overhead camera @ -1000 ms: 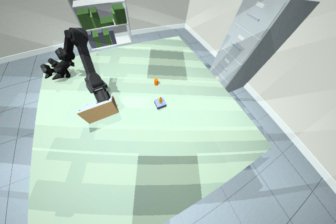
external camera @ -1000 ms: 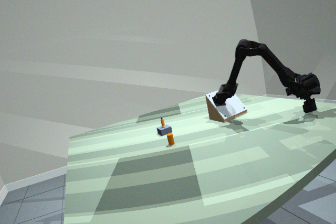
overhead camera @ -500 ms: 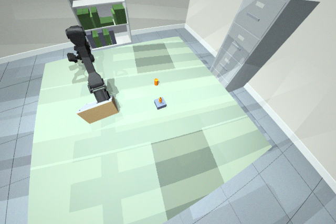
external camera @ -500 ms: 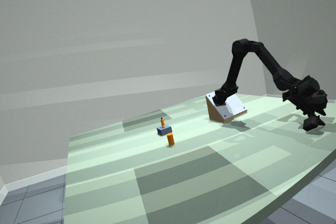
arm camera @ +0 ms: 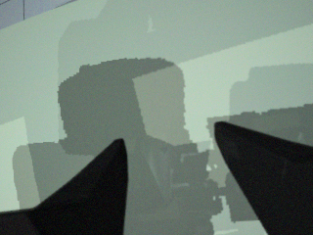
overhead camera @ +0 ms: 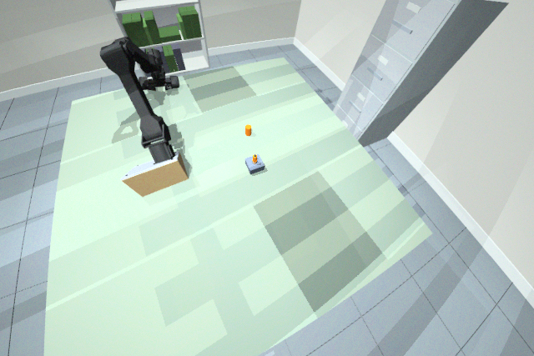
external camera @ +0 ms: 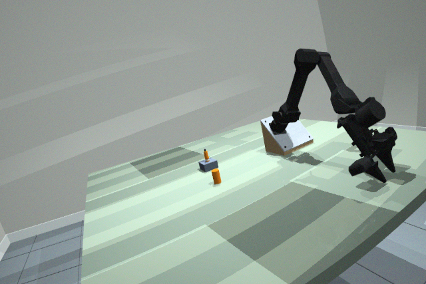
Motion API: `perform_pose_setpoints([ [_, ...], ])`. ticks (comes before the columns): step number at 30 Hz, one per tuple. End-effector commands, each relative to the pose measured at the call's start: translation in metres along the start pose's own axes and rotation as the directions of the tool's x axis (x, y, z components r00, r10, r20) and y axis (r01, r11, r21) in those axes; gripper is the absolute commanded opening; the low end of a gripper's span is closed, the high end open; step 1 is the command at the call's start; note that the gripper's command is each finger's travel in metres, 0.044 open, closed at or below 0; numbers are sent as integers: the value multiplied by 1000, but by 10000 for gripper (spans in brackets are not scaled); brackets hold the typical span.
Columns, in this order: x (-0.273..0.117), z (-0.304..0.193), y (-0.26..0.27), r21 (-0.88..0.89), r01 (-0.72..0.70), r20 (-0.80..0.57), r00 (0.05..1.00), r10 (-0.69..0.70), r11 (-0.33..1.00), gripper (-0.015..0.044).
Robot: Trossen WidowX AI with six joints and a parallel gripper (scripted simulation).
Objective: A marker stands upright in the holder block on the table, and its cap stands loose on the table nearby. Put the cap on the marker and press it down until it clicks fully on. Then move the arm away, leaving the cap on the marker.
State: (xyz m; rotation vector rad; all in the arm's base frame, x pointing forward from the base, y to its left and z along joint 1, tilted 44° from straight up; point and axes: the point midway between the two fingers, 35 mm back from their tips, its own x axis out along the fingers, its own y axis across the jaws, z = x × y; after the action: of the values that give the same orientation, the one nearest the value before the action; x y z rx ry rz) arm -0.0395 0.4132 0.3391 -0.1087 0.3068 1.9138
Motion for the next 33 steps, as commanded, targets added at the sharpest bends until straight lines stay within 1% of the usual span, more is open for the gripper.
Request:
perform_pose_setpoints([
  [1,-20,-10,-70,67,180,-57,983,-177,981,240],
  [5,-38,-25,-118,150,293,-129,953,-275,944,240],
  [9,-69,-50,-173,259,437,-232,894,-383,861,240],
  [12,-83,-62,-194,306,488,-280,867,-413,817,240],
  [15,-103,-86,-222,382,544,-355,833,-425,747,240],
  [20,-155,-138,-267,538,640,-492,767,-412,549,240],
  [25,-215,-189,-295,669,682,-585,728,-357,295,240],
  [29,-266,-228,-305,746,663,-617,727,-301,72,240],
  [33,-317,-265,-304,793,585,-609,753,-250,-168,240],
])
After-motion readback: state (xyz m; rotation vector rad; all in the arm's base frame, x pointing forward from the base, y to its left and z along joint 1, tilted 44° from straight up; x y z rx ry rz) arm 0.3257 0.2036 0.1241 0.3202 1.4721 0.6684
